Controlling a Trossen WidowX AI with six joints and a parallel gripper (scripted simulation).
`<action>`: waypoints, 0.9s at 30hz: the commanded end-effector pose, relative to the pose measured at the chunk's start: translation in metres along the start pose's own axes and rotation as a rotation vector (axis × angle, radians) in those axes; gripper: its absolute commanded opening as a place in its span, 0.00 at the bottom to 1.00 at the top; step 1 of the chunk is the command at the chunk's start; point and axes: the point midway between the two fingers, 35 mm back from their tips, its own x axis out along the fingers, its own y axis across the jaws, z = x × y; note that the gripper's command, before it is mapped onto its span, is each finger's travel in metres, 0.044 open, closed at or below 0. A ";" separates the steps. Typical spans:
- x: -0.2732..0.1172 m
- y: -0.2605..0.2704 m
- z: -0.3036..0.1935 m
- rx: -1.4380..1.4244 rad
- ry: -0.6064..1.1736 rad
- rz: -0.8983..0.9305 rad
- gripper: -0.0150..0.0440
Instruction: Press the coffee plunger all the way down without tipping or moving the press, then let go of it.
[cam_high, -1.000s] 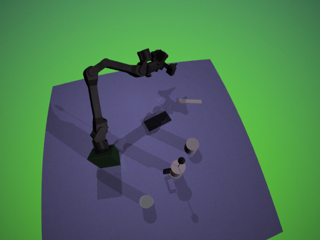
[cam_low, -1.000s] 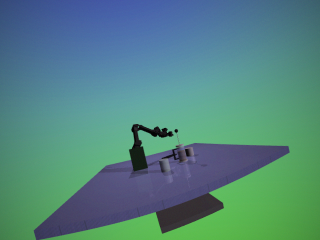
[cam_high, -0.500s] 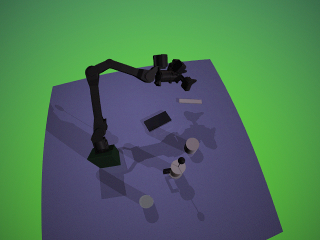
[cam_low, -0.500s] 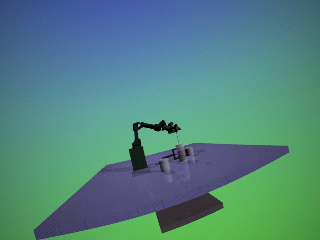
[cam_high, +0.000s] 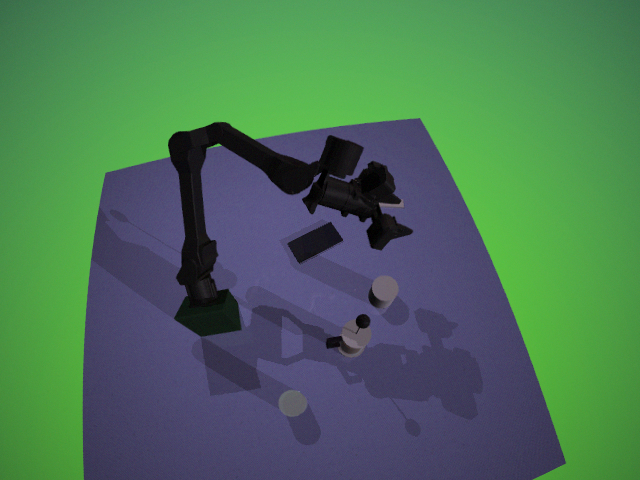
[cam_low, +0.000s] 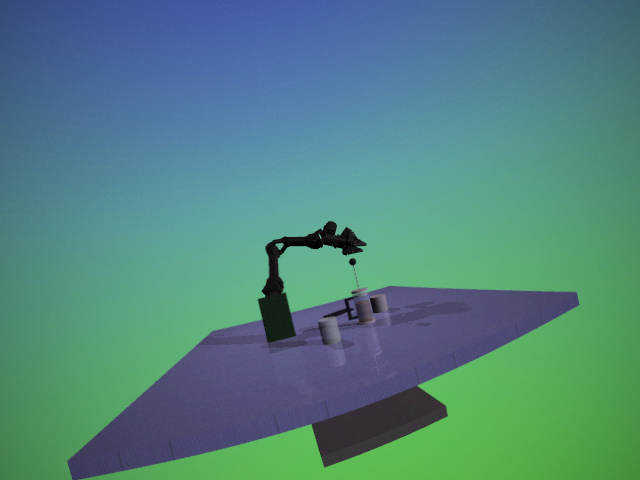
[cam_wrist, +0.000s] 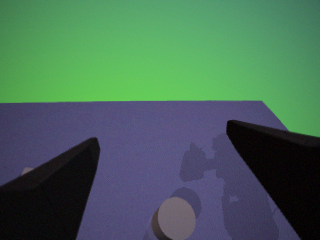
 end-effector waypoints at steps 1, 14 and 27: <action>-0.024 -0.067 -0.016 0.072 0.054 -0.072 1.00; -0.121 -0.190 -0.074 0.343 0.097 -0.158 1.00; -0.096 -0.176 -0.127 0.344 0.096 -0.158 1.00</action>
